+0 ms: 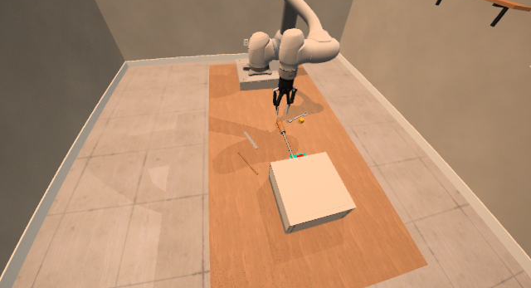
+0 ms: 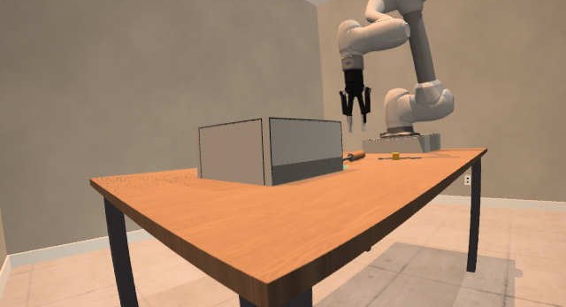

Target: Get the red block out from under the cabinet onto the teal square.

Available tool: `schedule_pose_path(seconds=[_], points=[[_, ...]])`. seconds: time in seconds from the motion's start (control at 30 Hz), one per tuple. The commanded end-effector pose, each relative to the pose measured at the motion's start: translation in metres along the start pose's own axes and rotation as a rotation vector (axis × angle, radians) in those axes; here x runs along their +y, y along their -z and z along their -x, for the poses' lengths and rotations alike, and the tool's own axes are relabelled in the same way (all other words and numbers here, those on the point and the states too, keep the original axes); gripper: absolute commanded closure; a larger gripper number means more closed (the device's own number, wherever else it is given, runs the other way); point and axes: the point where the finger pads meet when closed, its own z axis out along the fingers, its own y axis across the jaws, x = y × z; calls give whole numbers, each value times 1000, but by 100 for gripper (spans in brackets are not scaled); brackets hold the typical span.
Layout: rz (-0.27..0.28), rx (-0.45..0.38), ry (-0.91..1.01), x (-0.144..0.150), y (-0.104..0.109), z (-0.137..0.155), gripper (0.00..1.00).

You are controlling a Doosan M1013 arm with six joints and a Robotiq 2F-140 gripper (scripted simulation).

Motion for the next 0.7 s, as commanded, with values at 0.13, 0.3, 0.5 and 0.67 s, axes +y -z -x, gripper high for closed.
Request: schedule_pose_path(seconds=[0.13, 0.3, 0.5, 0.67], points=[[0, 0, 0, 0, 23, 0, 66], [0, 0, 0, 0, 42, 0, 66], [0, 0, 0, 0, 55, 0, 66], [0, 0, 0, 0, 58, 0, 66]])
